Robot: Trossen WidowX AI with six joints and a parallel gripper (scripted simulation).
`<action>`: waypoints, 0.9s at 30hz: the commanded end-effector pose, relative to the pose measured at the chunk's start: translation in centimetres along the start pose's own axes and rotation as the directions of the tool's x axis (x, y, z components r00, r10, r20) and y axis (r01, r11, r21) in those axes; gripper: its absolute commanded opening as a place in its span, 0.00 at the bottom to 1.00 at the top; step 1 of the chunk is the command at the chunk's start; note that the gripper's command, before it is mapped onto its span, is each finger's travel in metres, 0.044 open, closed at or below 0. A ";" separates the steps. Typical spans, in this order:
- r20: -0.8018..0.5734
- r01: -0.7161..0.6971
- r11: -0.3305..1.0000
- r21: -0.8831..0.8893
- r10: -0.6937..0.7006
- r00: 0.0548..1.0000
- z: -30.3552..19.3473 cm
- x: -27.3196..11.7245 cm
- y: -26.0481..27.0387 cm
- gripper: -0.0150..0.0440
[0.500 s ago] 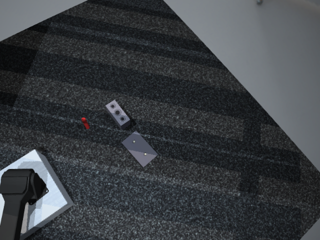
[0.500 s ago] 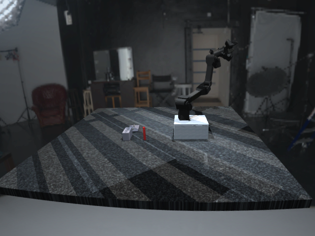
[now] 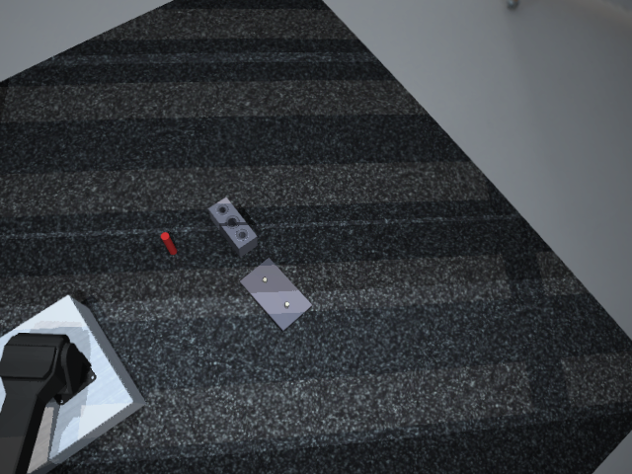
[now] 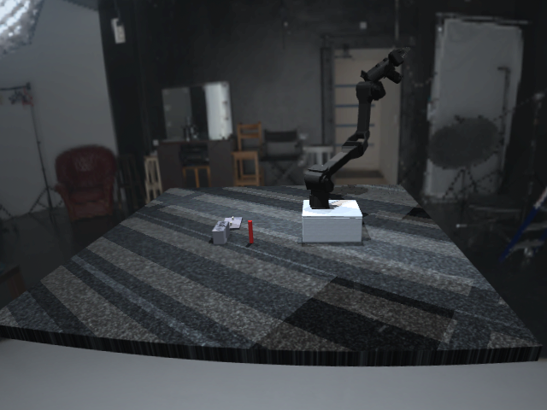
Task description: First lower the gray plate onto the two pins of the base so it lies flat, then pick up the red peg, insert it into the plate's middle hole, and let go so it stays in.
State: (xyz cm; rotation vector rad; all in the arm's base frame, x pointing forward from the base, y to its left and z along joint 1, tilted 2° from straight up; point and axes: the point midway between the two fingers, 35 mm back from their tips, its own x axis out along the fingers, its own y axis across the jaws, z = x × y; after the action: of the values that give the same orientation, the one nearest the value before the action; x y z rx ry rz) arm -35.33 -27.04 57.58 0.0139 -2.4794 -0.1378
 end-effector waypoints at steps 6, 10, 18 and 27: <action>-0.265 -0.077 0.916 0.393 0.193 0.945 -11.3 -1.9 11.3 1.00; -0.376 -0.028 0.840 0.541 0.272 0.886 -15.8 -4.0 16.2 1.00; -0.494 0.069 0.736 0.673 0.379 0.783 -20.6 -7.5 22.2 1.00; -0.651 0.331 0.569 0.753 0.574 0.496 -27.7 -16.6 32.6 1.00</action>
State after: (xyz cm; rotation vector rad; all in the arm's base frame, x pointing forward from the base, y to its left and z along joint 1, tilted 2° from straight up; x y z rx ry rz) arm -9.01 -0.04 72.82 0.1942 -1.4053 0.8968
